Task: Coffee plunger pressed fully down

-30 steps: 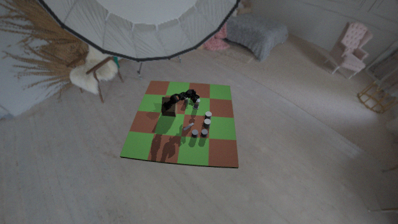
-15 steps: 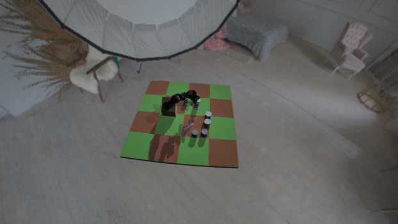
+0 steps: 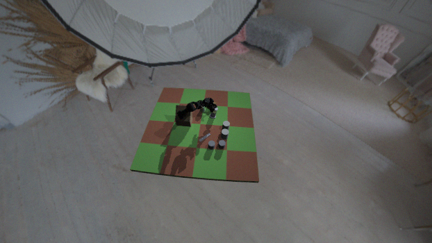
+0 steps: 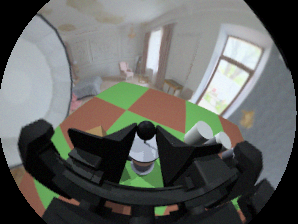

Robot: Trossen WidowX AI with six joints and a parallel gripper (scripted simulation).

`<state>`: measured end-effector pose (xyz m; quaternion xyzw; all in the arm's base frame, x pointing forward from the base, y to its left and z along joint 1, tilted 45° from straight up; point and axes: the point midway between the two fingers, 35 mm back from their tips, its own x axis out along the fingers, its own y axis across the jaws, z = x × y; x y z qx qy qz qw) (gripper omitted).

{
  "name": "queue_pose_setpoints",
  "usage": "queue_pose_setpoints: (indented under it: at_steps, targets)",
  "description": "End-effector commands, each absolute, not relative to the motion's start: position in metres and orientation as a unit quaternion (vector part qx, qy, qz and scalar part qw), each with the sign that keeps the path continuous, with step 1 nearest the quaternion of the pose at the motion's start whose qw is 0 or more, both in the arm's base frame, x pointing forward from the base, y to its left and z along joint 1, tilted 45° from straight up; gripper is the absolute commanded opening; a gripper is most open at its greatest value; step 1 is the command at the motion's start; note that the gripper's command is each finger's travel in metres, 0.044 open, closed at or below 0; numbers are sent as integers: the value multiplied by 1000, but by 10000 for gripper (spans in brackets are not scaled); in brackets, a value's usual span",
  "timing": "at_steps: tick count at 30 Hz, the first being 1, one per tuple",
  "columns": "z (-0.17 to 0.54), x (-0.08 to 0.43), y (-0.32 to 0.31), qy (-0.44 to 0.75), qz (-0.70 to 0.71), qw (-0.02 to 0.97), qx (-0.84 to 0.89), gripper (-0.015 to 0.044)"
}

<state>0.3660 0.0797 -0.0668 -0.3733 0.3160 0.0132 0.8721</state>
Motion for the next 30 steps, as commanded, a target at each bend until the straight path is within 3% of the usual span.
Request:
queue_pose_setpoints:
  at_steps: [1, 30]
  targets:
    - [-72, 365, 74, 327, 8, 866, -379, 117]
    - [-71, 371, 79, 322, 10, 869, -376, 117]
